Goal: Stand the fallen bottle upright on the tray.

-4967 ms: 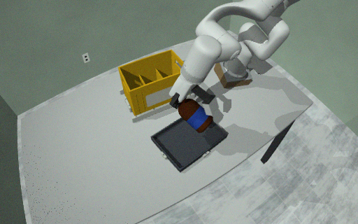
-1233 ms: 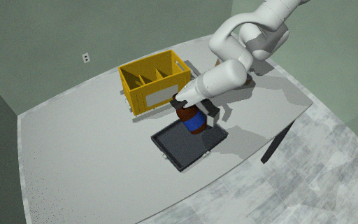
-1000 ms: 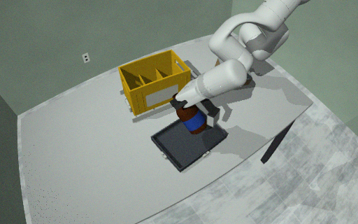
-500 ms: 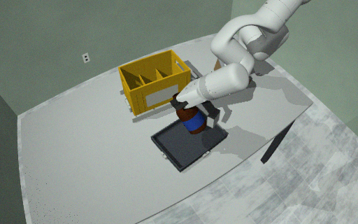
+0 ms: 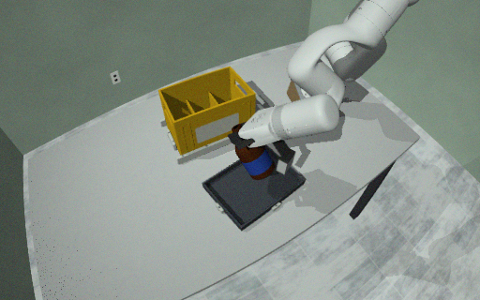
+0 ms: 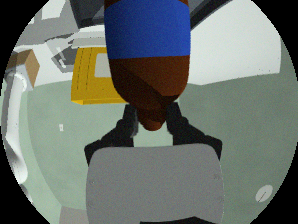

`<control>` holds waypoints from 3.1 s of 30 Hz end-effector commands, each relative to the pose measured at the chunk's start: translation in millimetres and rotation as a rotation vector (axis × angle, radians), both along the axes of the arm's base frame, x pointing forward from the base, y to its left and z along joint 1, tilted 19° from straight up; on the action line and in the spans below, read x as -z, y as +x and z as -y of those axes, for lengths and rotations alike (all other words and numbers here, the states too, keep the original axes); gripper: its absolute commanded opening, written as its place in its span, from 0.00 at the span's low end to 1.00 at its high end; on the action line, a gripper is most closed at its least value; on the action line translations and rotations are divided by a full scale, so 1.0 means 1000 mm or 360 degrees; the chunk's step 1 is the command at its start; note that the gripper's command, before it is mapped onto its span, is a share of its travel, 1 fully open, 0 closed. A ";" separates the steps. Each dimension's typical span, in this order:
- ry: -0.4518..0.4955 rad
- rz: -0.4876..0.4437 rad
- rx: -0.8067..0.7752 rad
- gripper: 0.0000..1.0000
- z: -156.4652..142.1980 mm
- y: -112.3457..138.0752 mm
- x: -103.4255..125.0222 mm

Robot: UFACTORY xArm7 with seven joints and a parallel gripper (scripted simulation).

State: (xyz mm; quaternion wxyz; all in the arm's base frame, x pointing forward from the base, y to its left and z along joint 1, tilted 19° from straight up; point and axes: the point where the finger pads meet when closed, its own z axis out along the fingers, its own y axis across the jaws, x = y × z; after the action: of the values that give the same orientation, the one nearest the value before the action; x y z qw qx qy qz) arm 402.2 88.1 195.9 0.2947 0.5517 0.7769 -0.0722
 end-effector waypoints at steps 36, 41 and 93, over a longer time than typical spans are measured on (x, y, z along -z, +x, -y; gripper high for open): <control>-0.0077 0.0041 0.0020 0.00 0.000 0.001 -0.002; -0.0112 0.0050 0.0029 0.00 0.000 0.000 -0.001; -0.0306 0.0144 0.0074 0.00 -0.002 0.001 -0.002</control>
State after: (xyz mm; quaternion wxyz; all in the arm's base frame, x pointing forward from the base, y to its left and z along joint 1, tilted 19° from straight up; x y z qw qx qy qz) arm 402.1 89.8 197.1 0.3786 0.5408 0.7400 -0.1291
